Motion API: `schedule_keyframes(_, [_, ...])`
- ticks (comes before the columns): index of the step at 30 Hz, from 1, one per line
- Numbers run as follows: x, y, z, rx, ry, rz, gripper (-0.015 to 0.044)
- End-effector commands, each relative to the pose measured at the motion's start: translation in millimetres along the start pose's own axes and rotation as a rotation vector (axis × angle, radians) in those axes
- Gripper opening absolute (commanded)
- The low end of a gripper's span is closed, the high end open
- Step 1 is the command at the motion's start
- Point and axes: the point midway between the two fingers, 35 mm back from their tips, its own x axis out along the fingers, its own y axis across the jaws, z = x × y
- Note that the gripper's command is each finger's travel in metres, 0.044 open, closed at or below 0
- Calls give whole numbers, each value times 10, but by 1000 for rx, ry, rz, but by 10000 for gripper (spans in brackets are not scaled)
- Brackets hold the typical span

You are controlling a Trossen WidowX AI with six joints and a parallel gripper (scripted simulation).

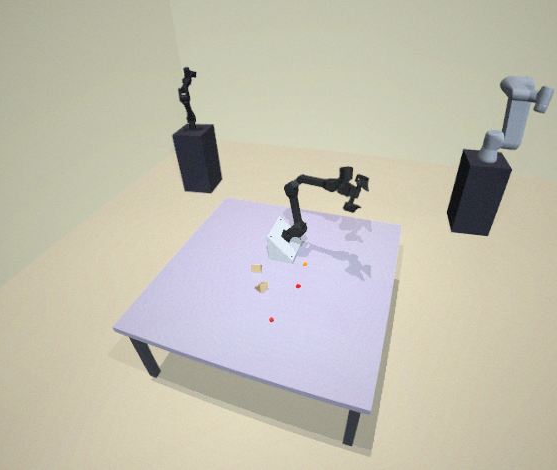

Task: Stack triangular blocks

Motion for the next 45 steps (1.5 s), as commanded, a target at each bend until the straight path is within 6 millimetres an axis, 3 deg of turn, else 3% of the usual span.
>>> schedule_keyframes(1, [6,-7,-10,-4,0,-2,426])
schedule_keyframes(4, [94,-127,-154,-71,1,-29,440])
schedule_keyframes(7, [276,-397,-373,-190,-1,-91,440])
schedule_keyframes(12, [492,-746,-565,-298,11,-179,440])
schedule_keyframes(17, [854,-1468,-700,-445,29,-372,440])
schedule_keyframes(21, [1095,-2122,-599,-518,18,-559,440])
schedule_keyframes(27, [1303,-3073,-154,-532,-58,-846,440])
schedule_keyframes(33, [1247,-3909,487,-470,-166,-1154,440])
schedule_keyframes(39, [895,-4613,1229,-307,-322,-1489,440])
schedule_keyframes(45, [301,-5075,1961,-30,-540,-1785,440])
